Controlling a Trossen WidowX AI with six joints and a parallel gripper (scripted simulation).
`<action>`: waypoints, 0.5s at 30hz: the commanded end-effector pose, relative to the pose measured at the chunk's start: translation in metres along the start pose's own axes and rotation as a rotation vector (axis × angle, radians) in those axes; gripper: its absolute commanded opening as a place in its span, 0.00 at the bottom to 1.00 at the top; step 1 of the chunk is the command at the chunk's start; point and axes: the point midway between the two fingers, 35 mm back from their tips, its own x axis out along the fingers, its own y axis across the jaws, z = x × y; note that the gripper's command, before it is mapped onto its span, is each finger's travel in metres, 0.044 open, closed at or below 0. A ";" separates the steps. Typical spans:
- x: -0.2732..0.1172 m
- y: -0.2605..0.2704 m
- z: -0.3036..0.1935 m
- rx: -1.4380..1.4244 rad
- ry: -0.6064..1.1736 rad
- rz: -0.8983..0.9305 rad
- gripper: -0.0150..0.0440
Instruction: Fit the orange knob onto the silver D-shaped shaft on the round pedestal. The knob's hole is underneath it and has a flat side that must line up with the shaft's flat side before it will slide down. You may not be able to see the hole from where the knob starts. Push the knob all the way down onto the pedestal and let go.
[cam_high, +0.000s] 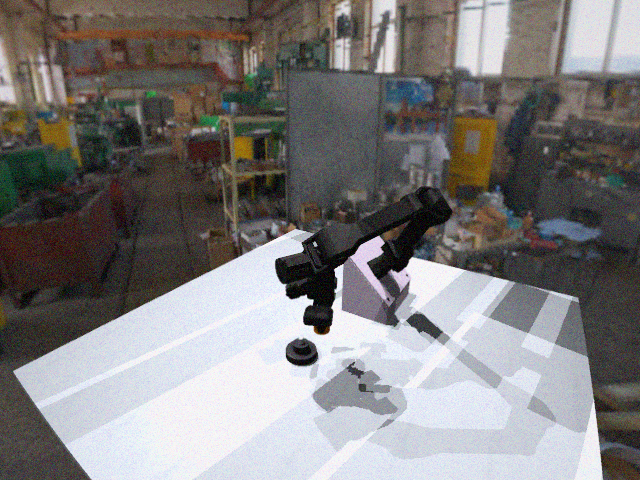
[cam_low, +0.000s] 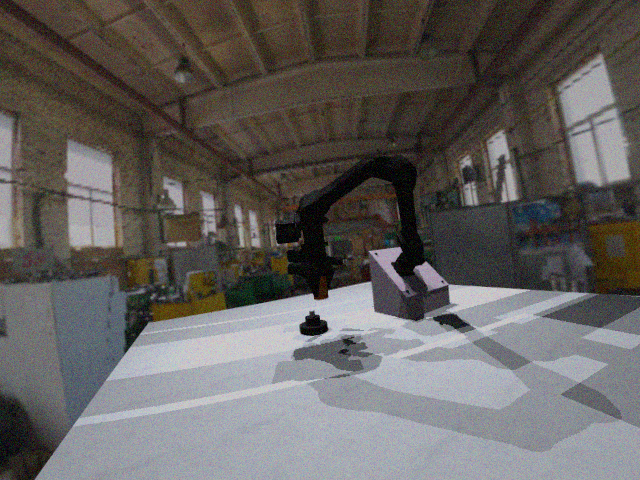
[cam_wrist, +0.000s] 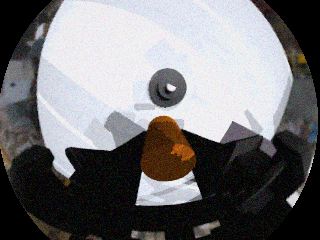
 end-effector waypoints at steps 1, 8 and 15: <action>0.000 -0.001 0.014 -0.010 -0.014 0.010 0.25; 0.008 -0.009 0.034 -0.011 -0.014 0.010 0.25; 0.017 -0.019 0.053 -0.011 -0.013 0.011 0.25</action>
